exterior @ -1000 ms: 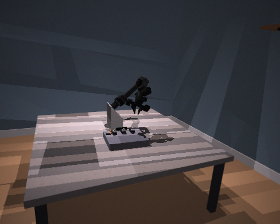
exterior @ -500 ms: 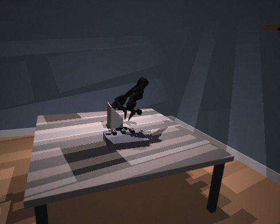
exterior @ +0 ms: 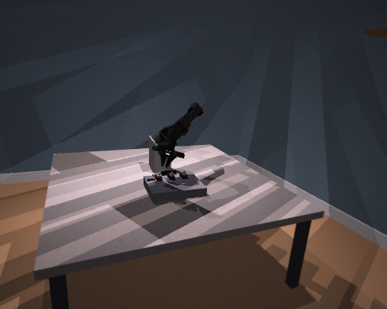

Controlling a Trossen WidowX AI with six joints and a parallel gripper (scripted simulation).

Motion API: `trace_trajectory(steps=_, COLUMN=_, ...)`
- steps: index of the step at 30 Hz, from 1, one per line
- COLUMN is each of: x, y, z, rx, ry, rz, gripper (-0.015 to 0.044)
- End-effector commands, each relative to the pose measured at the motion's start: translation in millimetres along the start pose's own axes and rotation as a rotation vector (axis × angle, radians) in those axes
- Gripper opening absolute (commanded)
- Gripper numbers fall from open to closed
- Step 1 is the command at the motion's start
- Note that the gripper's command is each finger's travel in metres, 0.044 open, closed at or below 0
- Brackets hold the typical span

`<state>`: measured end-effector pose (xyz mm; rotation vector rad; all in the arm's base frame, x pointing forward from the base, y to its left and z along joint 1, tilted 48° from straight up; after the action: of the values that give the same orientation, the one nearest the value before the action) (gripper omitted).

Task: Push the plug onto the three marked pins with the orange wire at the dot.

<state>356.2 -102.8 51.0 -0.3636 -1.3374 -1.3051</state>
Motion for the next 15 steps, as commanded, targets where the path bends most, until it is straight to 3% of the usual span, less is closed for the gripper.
trace_trajectory(steps=1, x=-10, y=-12, z=-11, rx=-0.123, ry=0.065, rz=0.014, gripper=0.0115)
trace_trajectory(steps=15, x=-48, y=-59, z=-34, rx=-0.521, ry=0.285, rz=0.083, gripper=0.0115)
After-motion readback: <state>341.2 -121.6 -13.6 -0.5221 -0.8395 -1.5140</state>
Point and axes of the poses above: the point midway between the two fingers, 35 mm back from their tips, its own x axis back along the fingers, its own y axis across the jaws, z = x × y, the point moved 8 cm from there along x, back along the fingers
